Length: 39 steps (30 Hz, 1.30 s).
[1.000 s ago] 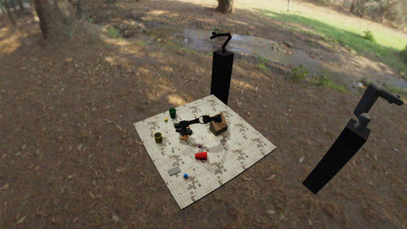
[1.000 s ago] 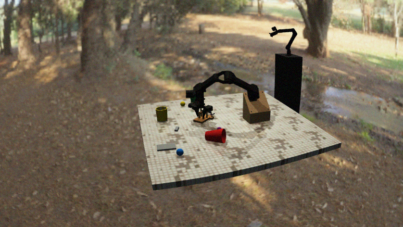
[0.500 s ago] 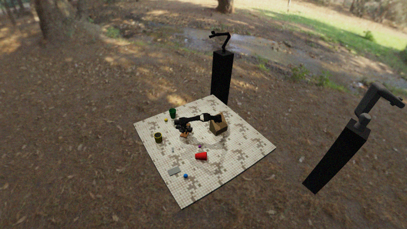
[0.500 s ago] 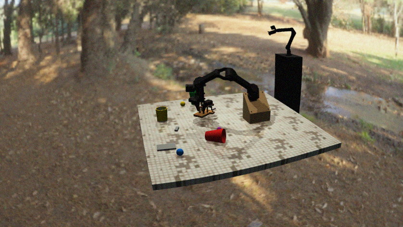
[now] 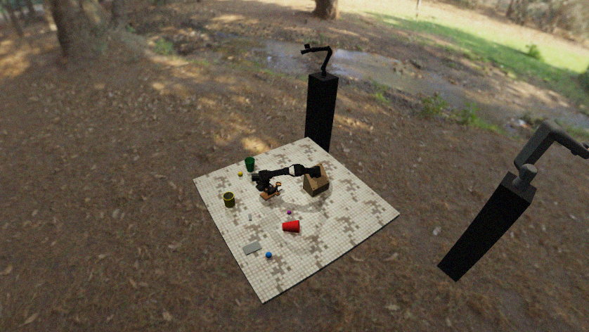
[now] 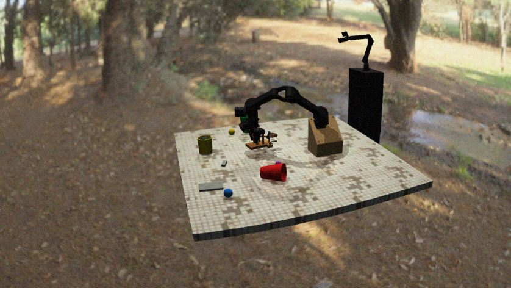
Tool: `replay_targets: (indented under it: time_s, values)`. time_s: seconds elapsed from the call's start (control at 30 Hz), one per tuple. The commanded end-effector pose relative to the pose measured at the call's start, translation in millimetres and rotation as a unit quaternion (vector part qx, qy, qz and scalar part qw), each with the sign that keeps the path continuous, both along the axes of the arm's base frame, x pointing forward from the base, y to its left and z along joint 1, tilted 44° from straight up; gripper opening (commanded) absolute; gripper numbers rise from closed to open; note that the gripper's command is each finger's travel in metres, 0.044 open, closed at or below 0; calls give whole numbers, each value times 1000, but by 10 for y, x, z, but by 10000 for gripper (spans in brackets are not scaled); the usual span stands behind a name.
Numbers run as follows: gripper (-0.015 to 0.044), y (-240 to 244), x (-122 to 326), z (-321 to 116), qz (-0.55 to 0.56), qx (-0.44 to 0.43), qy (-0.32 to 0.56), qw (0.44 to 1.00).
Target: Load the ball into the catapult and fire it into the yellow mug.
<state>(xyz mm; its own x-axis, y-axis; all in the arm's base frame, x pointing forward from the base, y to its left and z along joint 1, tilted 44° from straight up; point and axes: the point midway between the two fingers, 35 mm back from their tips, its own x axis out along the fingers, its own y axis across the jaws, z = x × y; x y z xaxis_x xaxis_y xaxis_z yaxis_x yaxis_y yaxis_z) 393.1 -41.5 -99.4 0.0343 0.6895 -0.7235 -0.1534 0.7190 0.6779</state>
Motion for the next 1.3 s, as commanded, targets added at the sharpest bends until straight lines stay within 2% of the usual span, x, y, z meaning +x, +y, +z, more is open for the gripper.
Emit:
replay_targets:
  time_s: [0.0, 0.33, 1.27]
  values:
    - [0, -82, 43, 4, -50, -1, 38, 998]
    - [0, -219, 84, -127, -164, 5, 145, 976]
    - [0, 2, 107, -401, -166, 6, 147, 975]
